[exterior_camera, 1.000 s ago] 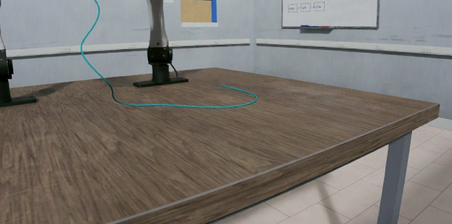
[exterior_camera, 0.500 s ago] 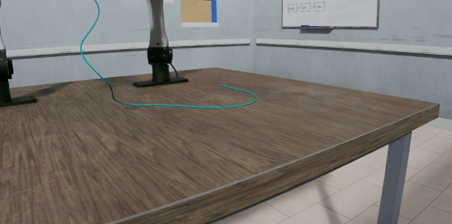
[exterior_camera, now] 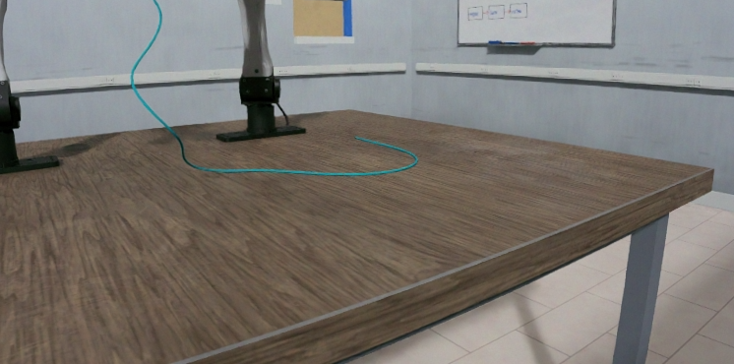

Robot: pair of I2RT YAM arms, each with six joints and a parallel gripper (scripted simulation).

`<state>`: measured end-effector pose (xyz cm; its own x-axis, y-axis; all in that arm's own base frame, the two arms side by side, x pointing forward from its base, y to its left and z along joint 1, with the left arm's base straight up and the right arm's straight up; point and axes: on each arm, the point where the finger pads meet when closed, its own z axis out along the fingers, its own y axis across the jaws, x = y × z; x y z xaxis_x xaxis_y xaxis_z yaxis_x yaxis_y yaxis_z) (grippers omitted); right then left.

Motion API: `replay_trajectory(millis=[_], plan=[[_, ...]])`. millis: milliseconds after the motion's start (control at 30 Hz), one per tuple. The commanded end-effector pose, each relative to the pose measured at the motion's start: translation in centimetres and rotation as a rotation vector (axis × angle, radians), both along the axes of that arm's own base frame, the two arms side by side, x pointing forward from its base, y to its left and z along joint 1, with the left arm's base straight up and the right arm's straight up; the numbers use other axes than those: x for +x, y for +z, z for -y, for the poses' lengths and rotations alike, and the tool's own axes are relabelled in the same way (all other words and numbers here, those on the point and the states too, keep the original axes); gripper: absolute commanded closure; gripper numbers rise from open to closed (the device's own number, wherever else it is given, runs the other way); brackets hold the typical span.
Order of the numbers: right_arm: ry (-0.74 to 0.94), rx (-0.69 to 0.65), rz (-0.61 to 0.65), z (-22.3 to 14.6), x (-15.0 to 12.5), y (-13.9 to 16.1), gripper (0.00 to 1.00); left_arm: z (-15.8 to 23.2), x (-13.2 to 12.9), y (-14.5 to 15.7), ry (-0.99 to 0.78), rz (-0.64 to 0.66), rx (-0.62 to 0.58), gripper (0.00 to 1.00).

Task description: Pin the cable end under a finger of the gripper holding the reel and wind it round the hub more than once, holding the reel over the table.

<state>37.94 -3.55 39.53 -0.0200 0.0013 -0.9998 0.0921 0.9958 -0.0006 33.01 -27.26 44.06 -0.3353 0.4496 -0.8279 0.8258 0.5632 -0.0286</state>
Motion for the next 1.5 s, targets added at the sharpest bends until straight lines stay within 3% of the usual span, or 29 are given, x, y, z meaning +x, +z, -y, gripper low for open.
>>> replay_trajectory(millis=[0,200,400,900,967,1467], plan=[[-0.092,-0.007,0.027,3.3,-0.8,0.7,0.2,0.1,0.4,1.5,0.0,0.042,-0.04,1.0],[-0.227,-0.008,0.024,8.3,-2.0,0.6,0.2,0.1,0.4,1.5,0.0,0.042,-0.04,1.0],[-0.253,-0.008,0.024,9.4,-2.4,0.6,0.2,0.1,0.4,1.5,0.0,0.042,-0.04,1.0],[-0.236,-0.014,0.024,9.3,-1.8,0.3,0.2,0.1,0.4,1.5,0.0,0.042,-0.04,1.0],[-0.228,-0.011,-0.004,9.4,-1.2,-1.1,0.2,0.1,0.4,1.5,0.0,0.042,-0.04,1.0],[-0.113,-0.043,0.005,8.3,1.8,-3.6,0.2,0.1,0.4,1.5,0.0,0.042,-0.04,1.0]])
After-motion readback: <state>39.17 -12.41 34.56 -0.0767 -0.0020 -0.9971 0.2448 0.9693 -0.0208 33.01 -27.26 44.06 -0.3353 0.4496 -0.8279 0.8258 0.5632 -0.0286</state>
